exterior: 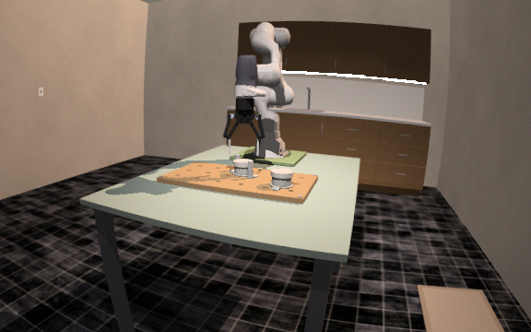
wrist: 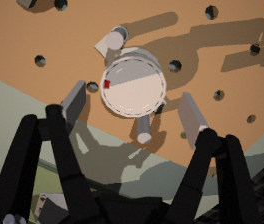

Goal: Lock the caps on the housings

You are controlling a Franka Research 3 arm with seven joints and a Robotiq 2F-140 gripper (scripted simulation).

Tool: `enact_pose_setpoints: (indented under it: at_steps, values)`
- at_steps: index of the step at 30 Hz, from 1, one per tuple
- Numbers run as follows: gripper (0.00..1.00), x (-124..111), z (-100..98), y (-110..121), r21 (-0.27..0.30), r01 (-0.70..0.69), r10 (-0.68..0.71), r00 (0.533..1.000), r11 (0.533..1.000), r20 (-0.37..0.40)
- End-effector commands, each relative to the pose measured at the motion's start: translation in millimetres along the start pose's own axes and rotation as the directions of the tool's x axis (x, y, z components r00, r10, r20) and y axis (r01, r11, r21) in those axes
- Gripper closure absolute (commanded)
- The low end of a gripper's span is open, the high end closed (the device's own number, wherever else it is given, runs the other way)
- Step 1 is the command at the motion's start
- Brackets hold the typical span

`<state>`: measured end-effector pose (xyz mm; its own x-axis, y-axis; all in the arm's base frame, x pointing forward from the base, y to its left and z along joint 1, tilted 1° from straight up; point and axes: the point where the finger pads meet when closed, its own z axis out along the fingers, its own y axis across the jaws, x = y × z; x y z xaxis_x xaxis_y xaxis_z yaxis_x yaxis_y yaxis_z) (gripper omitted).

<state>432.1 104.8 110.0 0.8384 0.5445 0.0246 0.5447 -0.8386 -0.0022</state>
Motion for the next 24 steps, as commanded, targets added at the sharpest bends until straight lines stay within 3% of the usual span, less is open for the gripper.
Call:
enact_pose_setpoints:
  at_steps: [1,24]
  values:
    - [0.22,-3.8,-7.3,0.1,0.001,-0.007,0.007,1.0,1.0,0.013]
    - [0.22,-3.5,-34.9,0.1,0.001,-0.007,0.007,1.0,1.0,0.013]
